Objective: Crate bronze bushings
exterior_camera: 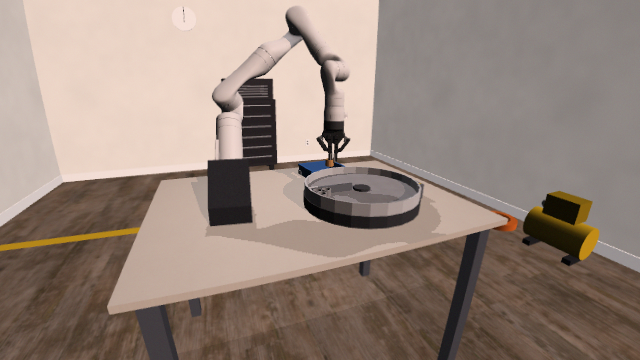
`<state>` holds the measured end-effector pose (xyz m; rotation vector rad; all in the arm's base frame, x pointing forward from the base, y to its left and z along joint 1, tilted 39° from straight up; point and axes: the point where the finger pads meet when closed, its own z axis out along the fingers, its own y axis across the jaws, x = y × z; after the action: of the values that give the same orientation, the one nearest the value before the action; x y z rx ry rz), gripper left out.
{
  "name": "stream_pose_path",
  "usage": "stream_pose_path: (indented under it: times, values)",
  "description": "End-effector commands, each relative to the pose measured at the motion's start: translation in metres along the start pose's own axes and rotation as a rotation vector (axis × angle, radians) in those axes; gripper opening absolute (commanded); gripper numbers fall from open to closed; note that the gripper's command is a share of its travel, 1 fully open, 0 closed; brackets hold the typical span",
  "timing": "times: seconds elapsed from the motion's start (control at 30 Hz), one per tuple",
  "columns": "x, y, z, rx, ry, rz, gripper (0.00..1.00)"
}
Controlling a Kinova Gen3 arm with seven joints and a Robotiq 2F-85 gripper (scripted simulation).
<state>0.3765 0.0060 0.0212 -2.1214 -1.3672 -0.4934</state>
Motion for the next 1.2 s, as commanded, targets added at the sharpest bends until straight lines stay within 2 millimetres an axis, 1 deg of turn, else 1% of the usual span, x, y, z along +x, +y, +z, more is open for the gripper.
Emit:
stream_pose_path:
  times: [0.0,0.03,0.43,0.6,1.0,1.17]
  values:
    - [0.032,-0.01,-0.001,0.0,-0.002,-0.027,0.0]
    - [0.043,-0.013,-0.001,0.0,-0.002,-0.027,0.0]
    - [0.043,-0.013,-0.001,0.0,-0.002,-0.027,0.0]
    - [0.097,-0.031,-0.001,0.001,-0.002,-0.026,0.0]
    - [0.097,-0.031,-0.001,0.001,-0.002,-0.026,0.0]
    - [0.151,-0.049,-0.001,0.001,-0.002,-0.025,0.0]
